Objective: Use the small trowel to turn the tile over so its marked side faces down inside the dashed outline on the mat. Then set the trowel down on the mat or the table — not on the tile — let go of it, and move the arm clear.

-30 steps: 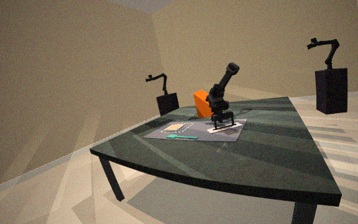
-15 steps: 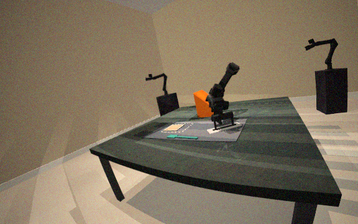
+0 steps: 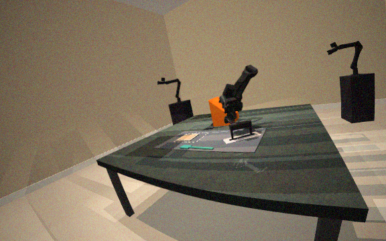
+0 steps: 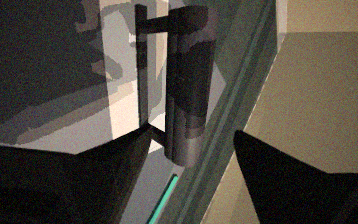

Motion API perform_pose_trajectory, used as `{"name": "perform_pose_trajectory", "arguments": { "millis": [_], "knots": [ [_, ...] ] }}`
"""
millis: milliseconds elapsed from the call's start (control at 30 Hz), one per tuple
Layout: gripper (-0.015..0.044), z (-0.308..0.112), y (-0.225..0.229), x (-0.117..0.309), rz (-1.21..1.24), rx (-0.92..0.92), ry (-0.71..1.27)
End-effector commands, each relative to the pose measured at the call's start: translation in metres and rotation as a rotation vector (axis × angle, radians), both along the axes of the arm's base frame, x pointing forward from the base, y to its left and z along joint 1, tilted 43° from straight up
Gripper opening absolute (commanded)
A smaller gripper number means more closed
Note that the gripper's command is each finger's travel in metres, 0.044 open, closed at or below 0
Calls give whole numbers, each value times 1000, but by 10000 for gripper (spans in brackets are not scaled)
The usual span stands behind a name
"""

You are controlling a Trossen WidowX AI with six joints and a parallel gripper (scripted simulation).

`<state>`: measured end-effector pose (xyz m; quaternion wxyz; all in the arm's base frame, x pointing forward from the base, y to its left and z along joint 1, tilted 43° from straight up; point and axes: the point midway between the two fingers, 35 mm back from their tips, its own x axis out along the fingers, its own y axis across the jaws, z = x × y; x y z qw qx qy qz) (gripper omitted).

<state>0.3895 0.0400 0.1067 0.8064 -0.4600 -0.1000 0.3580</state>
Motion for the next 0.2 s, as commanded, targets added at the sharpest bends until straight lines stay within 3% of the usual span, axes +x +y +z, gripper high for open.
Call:
{"name": "perform_pose_trajectory", "arguments": {
  "millis": [0, 167],
  "knots": [
    [300, 4, -8, -9, 7, -6, 4],
    [300, 42, -58, -48, 2, -6, 6]
  ]
}}
